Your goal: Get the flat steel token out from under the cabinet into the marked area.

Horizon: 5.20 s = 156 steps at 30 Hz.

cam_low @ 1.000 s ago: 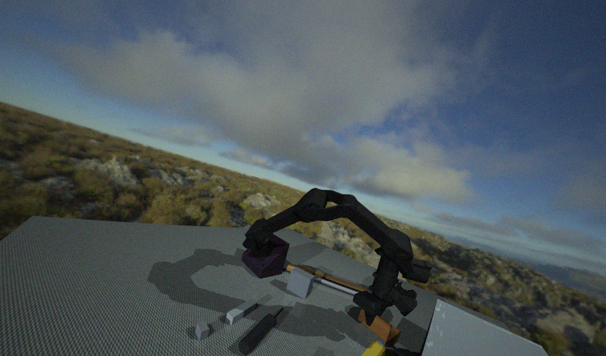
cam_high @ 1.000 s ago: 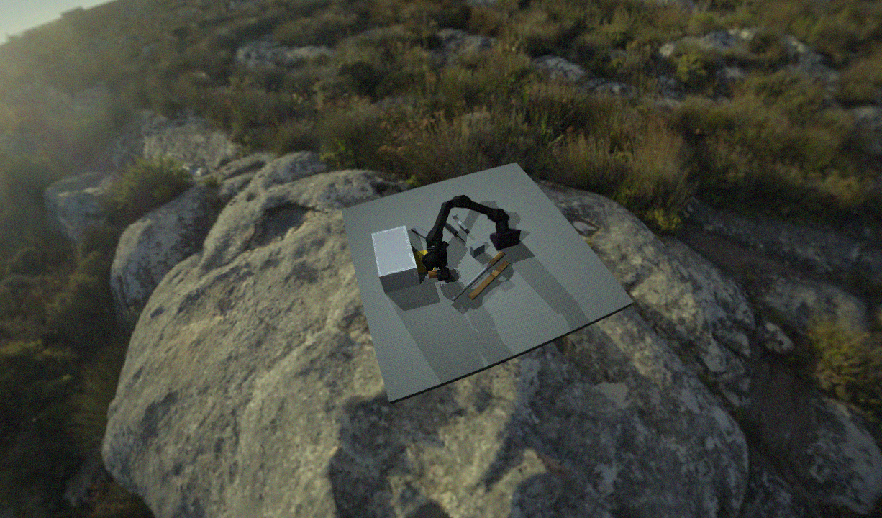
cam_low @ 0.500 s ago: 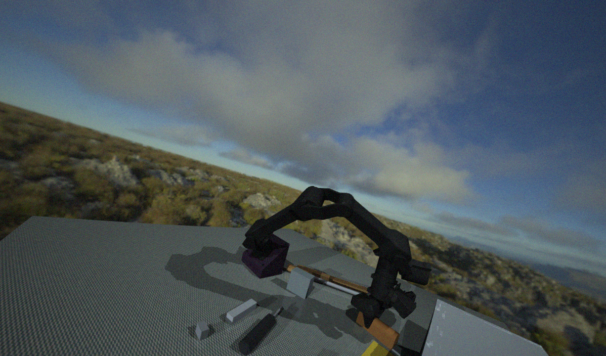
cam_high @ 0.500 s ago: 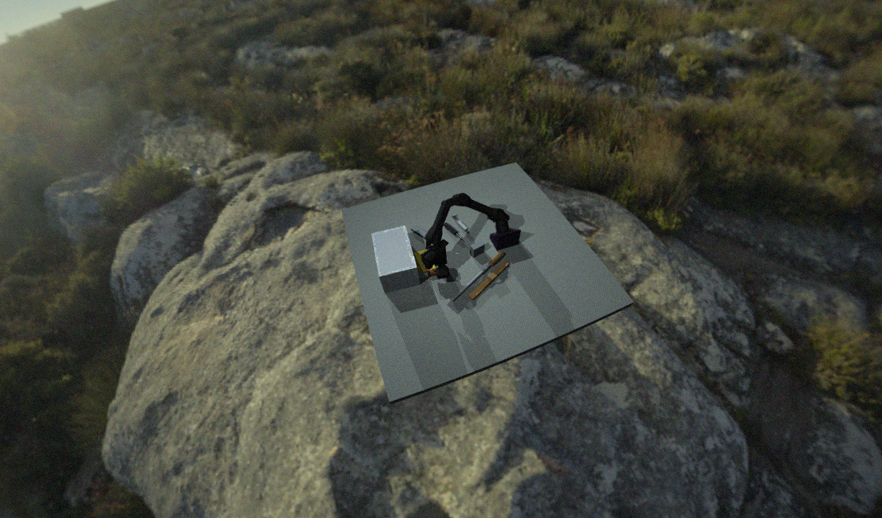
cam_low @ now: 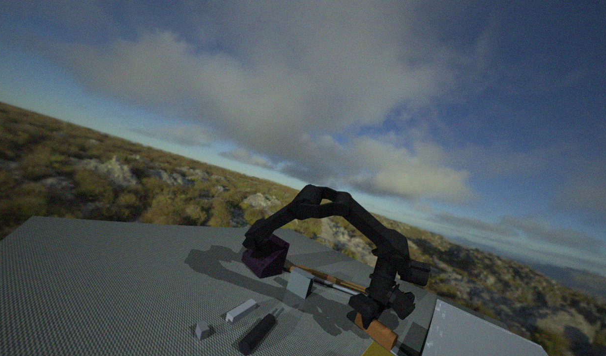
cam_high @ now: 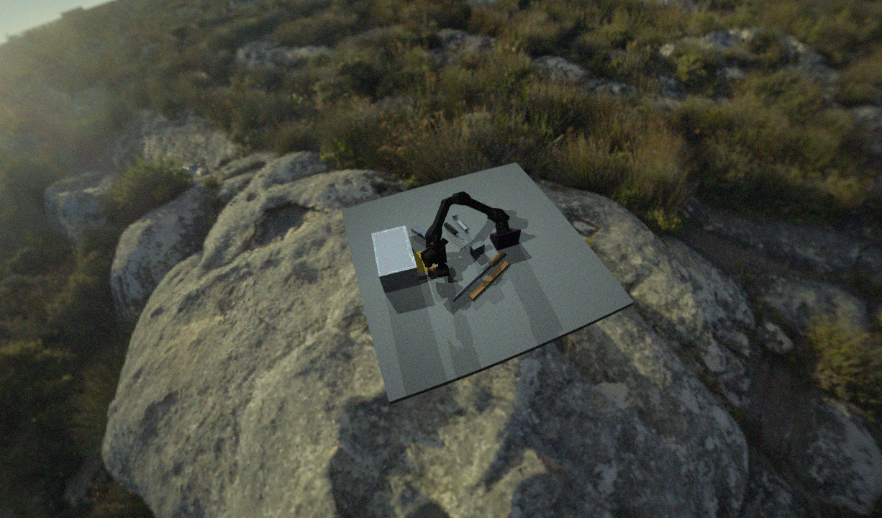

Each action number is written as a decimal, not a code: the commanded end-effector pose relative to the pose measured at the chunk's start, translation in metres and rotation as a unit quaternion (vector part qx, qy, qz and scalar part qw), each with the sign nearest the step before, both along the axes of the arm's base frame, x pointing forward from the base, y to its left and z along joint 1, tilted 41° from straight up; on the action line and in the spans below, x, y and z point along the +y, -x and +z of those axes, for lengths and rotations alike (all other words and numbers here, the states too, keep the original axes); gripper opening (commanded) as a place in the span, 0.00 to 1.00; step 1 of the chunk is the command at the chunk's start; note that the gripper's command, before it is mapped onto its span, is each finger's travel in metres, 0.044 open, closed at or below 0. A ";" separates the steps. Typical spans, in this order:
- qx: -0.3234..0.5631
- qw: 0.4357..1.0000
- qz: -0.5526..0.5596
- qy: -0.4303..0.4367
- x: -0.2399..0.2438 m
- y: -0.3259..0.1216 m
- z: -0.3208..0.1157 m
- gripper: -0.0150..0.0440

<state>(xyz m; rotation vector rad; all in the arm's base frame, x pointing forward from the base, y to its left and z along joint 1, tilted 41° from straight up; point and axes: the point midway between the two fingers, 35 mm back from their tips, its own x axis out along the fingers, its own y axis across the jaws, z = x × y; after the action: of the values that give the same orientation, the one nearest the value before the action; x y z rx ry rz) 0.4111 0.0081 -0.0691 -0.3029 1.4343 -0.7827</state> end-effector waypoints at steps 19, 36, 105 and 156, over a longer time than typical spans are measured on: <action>0.000 1.000 -0.004 0.001 0.004 0.019 -0.004 0.25; 0.000 1.000 -0.004 0.000 0.009 0.035 -0.007 0.25; 0.003 1.000 -0.004 -0.001 0.034 0.114 -0.022 0.25; 0.004 1.000 -0.004 -0.003 0.064 0.156 -0.038 0.25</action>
<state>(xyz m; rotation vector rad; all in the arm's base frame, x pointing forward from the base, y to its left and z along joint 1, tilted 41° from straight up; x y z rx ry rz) 0.2540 0.0673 -0.1056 -0.2992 1.4453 -0.7892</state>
